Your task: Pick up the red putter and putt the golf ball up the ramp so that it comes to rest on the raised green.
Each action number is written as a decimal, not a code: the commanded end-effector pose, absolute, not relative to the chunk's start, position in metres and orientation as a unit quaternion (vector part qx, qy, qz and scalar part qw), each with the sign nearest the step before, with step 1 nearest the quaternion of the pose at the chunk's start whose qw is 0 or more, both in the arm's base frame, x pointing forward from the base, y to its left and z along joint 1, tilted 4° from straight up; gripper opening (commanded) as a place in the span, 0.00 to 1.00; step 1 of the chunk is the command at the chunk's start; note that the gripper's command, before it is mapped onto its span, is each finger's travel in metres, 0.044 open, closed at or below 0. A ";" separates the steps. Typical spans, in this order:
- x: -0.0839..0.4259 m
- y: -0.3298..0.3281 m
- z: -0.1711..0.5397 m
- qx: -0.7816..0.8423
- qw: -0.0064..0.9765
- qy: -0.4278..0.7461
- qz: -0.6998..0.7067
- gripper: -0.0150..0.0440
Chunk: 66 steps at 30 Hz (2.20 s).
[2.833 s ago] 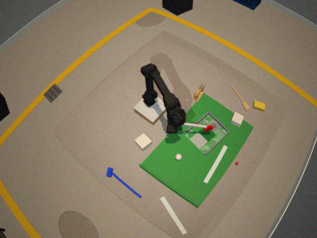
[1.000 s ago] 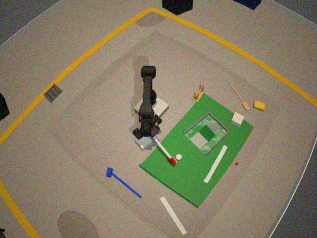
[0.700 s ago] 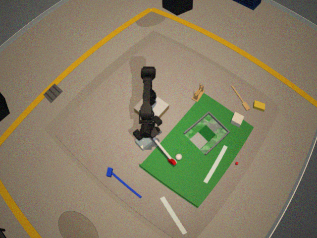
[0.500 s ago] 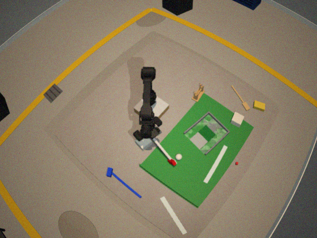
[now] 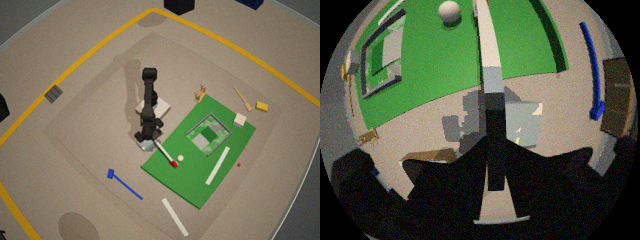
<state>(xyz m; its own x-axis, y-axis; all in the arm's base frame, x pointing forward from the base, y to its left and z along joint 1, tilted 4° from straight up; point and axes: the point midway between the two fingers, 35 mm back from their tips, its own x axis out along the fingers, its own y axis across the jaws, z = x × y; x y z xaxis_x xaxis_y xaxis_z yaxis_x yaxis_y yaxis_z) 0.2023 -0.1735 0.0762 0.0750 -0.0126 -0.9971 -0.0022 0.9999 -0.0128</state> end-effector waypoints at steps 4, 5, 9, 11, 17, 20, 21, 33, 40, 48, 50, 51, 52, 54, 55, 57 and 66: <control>0.204 -0.195 0.075 -0.008 0.735 0.678 -0.006 0.25; 0.204 -0.200 0.075 -0.008 0.735 0.678 -0.007 0.25; 0.204 -0.204 0.075 -0.008 0.735 0.678 -0.007 0.25; 0.204 -0.204 0.075 -0.008 0.735 0.678 -0.007 0.25; 0.202 -0.201 0.073 -0.004 0.733 0.680 -0.006 0.25; 0.205 -0.191 0.074 -0.004 0.733 0.680 -0.006 0.25; 0.208 -0.179 0.075 -0.004 0.733 0.680 -0.006 0.25; 0.203 -0.065 0.072 -0.004 0.735 0.678 -0.004 0.25; 0.203 -0.065 0.093 -0.004 0.735 0.678 -0.004 0.25; 0.198 -0.065 0.131 -0.004 0.735 0.678 -0.004 0.25; 0.198 -0.065 0.132 -0.004 0.735 0.678 -0.004 0.25; 0.198 -0.065 0.132 -0.004 0.735 0.678 -0.004 0.25; 0.199 -0.064 0.124 -0.003 0.733 0.681 0.000 0.25; 0.199 -0.064 0.124 -0.003 0.733 0.681 0.000 0.25; 0.199 -0.064 0.124 -0.003 0.733 0.681 0.000 0.25; 0.199 -0.064 0.124 -0.003 0.733 0.681 0.000 0.25; 0.199 -0.064 0.124 -0.003 0.733 0.681 0.000 0.25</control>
<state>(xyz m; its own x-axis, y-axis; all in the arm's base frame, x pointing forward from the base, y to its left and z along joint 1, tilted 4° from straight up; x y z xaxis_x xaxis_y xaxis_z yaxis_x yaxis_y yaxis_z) 0.1979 -0.0639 0.1239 0.0712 -0.0033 -0.9975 -0.0048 1.0000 -0.0036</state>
